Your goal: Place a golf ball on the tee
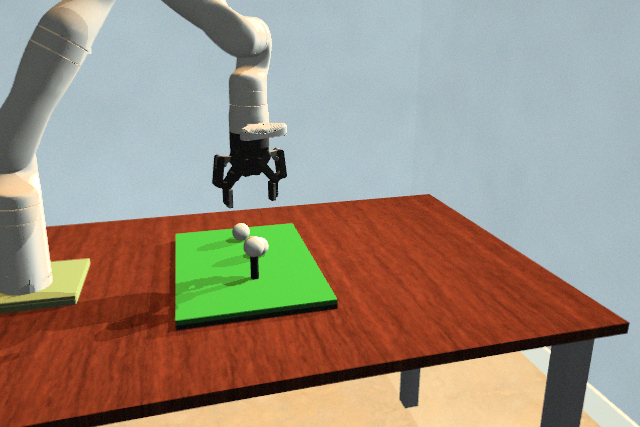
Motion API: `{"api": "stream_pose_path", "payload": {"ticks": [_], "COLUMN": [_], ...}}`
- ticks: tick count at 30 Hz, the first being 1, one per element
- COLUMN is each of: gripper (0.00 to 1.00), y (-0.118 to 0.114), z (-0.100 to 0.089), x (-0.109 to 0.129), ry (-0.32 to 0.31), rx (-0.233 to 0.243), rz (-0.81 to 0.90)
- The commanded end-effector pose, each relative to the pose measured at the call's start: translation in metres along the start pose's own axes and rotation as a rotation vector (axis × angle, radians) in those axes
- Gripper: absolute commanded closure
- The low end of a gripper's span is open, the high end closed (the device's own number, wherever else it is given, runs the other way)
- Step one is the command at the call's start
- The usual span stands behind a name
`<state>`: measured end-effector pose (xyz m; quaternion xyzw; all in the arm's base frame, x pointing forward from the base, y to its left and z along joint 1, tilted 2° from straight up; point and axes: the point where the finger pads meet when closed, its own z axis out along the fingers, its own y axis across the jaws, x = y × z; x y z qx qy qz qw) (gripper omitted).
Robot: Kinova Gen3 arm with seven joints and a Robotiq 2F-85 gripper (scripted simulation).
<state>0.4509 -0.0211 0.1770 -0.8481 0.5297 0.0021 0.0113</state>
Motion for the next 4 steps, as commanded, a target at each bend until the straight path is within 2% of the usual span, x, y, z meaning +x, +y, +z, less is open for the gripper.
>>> {"api": "stream_pose_path", "payload": {"ticks": [1, 4], "gripper": [0.00, 0.00], "y": [-0.0020, -0.0020], "z": [-0.0034, -0.0034], "x": [-0.0007, -0.0007], "ry": [0.001, 0.001], "rx": [0.008, 0.008], "rz": [-0.003, -0.003]}}
